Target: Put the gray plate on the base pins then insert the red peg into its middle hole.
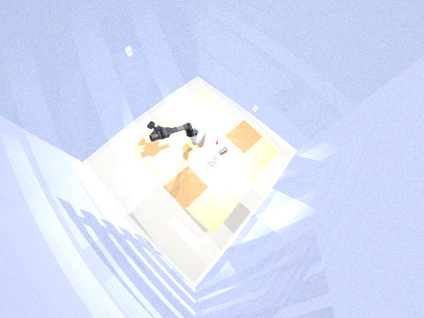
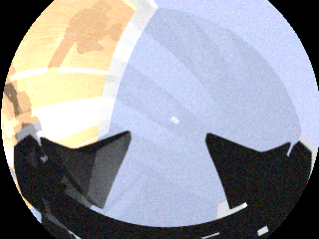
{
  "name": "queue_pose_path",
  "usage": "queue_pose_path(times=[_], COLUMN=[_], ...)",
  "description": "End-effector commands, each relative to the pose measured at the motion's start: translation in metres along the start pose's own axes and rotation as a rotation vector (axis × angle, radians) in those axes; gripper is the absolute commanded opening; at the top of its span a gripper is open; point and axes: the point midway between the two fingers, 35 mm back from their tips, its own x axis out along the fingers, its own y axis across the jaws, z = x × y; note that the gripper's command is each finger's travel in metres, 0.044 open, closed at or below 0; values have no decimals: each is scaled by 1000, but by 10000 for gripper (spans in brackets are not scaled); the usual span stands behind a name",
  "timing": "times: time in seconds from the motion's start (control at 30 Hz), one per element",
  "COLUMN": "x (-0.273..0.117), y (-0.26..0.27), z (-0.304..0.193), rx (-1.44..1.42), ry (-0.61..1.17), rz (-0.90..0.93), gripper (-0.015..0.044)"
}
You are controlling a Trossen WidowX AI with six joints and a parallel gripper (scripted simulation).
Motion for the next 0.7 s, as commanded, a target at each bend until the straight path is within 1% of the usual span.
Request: queue_pose_path(times=[0.0, 0.03, 0.1, 0.23, 0.37, 0.5, 0.67], x=[0, 1, 4, 18, 19, 4, -31], y=[0, 1, 5, 29, 61, 101, 158], z=[0, 2, 16, 69, 122, 169, 217], rx=[0, 2, 14, -78, -200, -325, -491], ry=[0, -8, -67, -192, -308, -431, -582], rz=[0, 3, 31, 129, 218, 296, 379], gripper=[426, 440, 440, 440, 440, 440, 440])
